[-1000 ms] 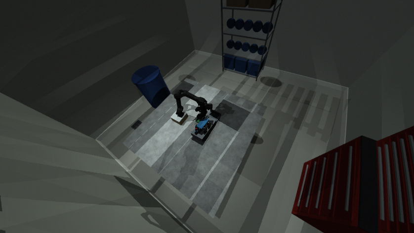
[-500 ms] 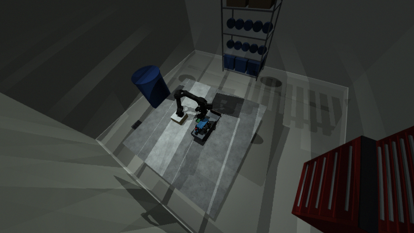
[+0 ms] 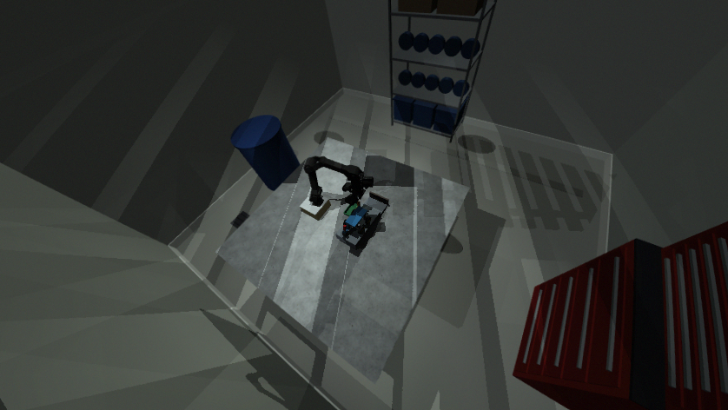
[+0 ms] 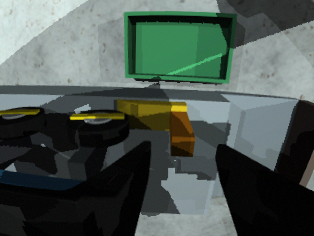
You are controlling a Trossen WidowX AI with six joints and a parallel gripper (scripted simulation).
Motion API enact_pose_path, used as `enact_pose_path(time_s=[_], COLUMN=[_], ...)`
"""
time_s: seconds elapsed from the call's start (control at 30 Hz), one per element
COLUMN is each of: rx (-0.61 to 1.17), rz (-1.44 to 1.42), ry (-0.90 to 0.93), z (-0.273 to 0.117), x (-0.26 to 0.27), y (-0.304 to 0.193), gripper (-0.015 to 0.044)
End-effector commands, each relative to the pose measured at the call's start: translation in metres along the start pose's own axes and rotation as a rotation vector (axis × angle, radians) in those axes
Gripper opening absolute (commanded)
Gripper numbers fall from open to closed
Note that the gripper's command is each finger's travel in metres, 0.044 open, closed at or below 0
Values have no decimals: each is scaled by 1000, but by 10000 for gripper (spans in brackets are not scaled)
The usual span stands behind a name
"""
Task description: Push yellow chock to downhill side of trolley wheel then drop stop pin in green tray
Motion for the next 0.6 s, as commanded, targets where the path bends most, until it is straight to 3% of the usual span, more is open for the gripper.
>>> enact_pose_path(time_s=[0.0, 0.07, 0.2, 0.33, 0.57], rx=[8, 8, 2, 54, 145], rz=[6, 6, 0, 134, 573], ry=[-1, -1, -1, -40, -35], z=[-15, -17, -9, -18, -31], x=[0, 0, 0, 1, 40], y=[0, 0, 0, -7, -40], gripper=[190, 190, 295, 190, 190])
Point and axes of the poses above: the point midway between the two fingers, 35 mm back from their tips, its own z axis out along the fingers, its own x axis across the jaws, y = z × x, the point moved 10 cm from there along -z, back along the fingers, and after that the axes turned 11 degrees about z, right-handed, at the moved point
